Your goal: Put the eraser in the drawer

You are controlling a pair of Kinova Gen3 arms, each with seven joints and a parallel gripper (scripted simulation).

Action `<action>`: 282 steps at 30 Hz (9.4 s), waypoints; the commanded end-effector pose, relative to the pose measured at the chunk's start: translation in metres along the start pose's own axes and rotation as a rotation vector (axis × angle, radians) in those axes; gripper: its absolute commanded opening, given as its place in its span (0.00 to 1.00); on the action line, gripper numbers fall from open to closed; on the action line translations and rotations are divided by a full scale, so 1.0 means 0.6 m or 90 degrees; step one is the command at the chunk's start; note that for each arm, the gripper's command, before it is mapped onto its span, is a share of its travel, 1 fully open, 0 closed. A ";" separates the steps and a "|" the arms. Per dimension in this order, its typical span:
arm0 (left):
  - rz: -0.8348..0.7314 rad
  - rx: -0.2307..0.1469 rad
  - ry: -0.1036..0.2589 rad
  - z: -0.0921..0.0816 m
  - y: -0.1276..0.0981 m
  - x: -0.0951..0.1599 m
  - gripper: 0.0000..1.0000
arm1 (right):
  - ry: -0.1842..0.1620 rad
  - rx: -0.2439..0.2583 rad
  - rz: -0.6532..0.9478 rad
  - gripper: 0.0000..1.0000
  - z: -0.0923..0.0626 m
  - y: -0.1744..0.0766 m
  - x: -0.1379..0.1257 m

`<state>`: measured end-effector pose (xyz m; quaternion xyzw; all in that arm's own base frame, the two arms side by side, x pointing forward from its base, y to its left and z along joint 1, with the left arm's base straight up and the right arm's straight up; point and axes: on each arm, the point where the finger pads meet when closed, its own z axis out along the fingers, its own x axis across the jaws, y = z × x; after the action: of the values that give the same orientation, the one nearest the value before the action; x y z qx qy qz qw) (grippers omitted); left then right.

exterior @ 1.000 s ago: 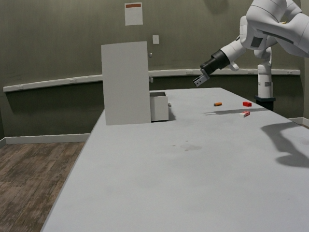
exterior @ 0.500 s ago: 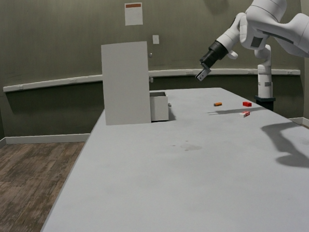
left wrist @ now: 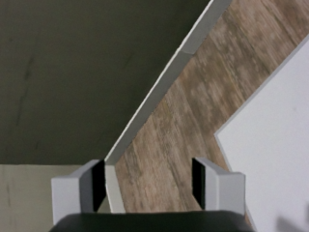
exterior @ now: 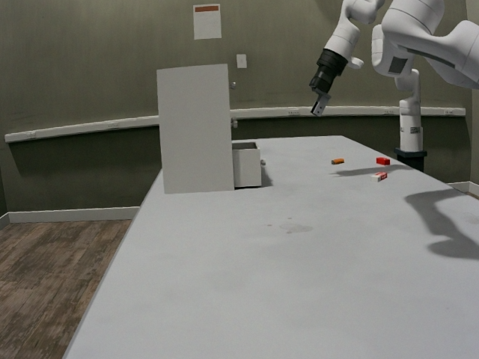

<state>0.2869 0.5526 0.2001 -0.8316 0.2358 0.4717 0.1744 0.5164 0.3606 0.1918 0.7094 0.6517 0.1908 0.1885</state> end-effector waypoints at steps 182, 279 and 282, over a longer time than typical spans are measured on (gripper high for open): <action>-0.001 0.001 0.000 -0.001 -0.001 -0.002 1.00 | 0.115 0.334 -0.468 0.75 0.045 -0.344 0.086; -0.001 0.001 0.000 -0.001 -0.001 -0.002 1.00 | 0.115 0.334 -0.468 0.45 0.108 -0.381 0.084; -0.001 0.001 0.000 -0.001 -0.001 -0.002 1.00 | 0.115 0.334 -0.468 0.45 0.108 -0.381 0.084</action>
<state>0.2869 0.5526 0.2001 -0.8316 0.2358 0.4717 0.1744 0.3582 0.4273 0.0184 0.4354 0.9002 -0.0002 0.0000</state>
